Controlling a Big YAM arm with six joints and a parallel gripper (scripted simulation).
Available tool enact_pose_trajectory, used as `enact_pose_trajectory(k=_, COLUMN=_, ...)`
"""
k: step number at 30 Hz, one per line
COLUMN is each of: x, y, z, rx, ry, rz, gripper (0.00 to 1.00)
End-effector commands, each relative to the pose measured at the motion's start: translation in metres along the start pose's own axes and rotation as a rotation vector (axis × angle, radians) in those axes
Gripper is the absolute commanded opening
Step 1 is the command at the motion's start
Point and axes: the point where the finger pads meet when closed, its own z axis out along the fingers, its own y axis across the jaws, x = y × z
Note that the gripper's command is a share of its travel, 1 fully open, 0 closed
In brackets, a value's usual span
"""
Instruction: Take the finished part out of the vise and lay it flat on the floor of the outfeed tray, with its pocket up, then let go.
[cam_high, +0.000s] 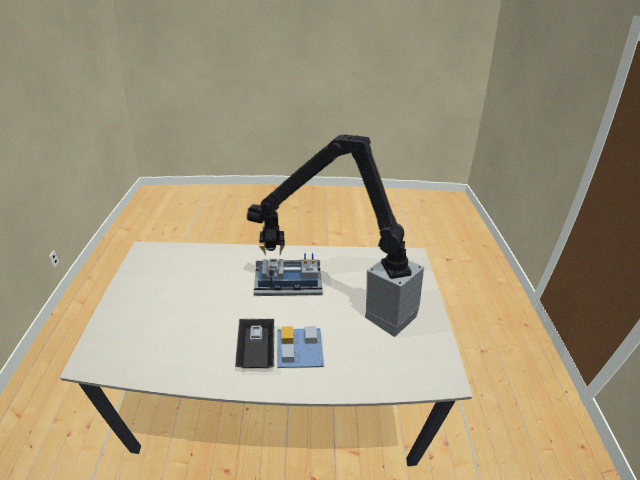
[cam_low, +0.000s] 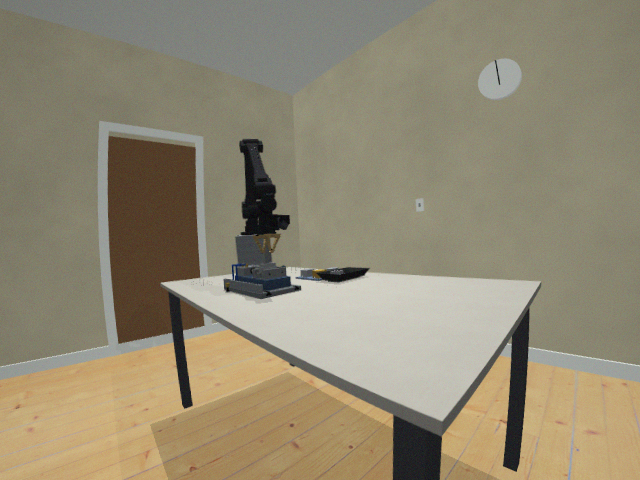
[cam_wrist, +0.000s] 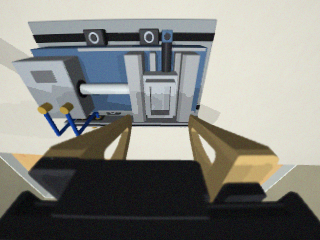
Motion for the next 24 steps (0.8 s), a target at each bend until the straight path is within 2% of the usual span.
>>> enact_pose_trajectory(k=1, x=0.004, y=-0.003, z=0.005, rx=0.013, ry=0.003, rz=-0.005, gripper=0.64)
enact_pose_trajectory(k=3, x=0.004, y=-0.003, z=0.005, rx=0.013, ry=0.003, rz=-0.005, gripper=0.64)
enact_pose_trajectory(k=4, x=0.008, y=-0.010, z=-0.014, rx=0.049, ry=0.020, rz=-0.003, gripper=0.64)
enact_pose_trajectory(k=6, x=0.006, y=-0.005, z=0.010, rx=0.017, ry=0.005, rz=-0.004, gripper=0.64)
enact_pose_trajectory(k=15, x=0.003, y=-0.001, z=0.028, rx=0.008, ry=0.000, rz=-0.004, gripper=0.64)
enact_pose_trajectory(k=17, x=0.006, y=-0.004, z=0.021, rx=0.026, ry=0.009, rz=-0.002, gripper=0.64)
enact_pose_trajectory(k=20, x=0.007, y=-0.005, z=0.021, rx=0.028, ry=0.010, rz=-0.002, gripper=0.64)
enact_pose_trajectory(k=22, x=0.004, y=-0.004, z=0.033, rx=0.014, ry=0.003, rz=-0.005, gripper=0.64)
enact_pose_trajectory(k=24, x=0.004, y=-0.004, z=0.035, rx=0.015, ry=0.003, rz=-0.005, gripper=0.64)
